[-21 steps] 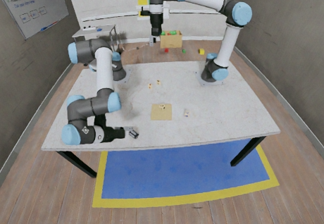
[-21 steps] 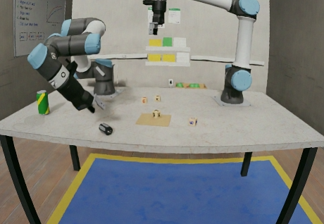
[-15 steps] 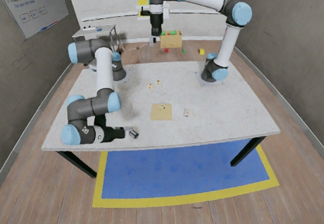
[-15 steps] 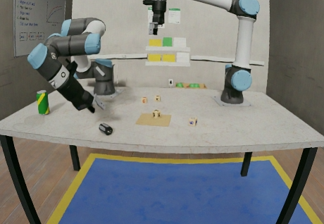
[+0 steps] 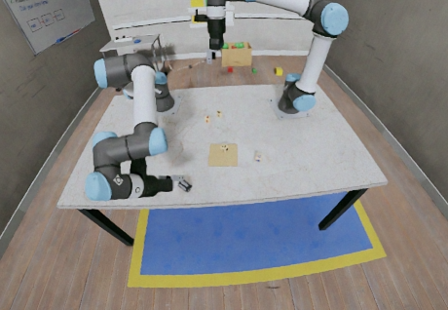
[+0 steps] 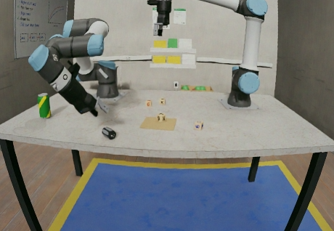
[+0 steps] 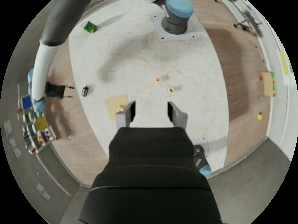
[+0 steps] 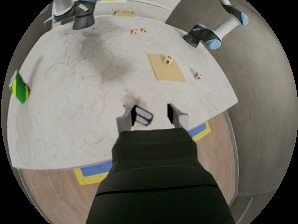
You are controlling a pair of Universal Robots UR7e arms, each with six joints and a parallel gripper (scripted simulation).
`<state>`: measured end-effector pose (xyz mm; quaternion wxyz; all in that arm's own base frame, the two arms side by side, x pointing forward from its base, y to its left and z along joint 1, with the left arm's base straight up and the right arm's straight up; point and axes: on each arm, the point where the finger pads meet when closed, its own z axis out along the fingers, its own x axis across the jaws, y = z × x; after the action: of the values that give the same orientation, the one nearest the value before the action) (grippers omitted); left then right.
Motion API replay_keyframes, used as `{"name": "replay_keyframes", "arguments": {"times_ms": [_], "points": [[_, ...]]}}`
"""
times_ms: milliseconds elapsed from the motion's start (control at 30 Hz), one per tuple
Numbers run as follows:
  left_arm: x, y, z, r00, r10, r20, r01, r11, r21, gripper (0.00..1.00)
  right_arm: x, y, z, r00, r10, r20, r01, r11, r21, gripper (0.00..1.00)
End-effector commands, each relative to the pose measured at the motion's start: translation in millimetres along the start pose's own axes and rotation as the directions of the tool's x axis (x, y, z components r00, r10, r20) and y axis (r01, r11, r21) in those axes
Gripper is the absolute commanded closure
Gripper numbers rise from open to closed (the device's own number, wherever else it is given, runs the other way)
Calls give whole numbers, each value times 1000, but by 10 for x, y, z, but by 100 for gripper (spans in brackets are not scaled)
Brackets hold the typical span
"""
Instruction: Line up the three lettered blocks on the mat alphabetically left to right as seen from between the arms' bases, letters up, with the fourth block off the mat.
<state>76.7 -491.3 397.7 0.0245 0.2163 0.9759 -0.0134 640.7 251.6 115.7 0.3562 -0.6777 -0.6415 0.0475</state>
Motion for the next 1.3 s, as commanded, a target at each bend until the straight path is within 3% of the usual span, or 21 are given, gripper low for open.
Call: {"name": "replay_keyframes", "arguments": {"times_ms": [0, 600, 967, 1267], "points": [[-3, 0, -5, 1000, 0, 1, 0, 1000, 1, 0, 6, -4, -9, 1000, -1, -1, 1, 1000, -2, 0], [-138, 101, 26, 1000, -5, 0, 5, 1000, -1, 0, 6, -4, -9, 1000, -1, -1, 1, 1000, -2, 0], [-361, 284, 79, 1000, -14, 0, 14, 1000, -4, 0, 6, -4, -9, 1000, -1, -1, 1, 1000, -2, 0], [-698, 611, 164, 1000, -29, -1, 29, 1000, -10, 0, 6, -4, -9, 1000, -1, -1, 1, 1000, -2, 0]]}}
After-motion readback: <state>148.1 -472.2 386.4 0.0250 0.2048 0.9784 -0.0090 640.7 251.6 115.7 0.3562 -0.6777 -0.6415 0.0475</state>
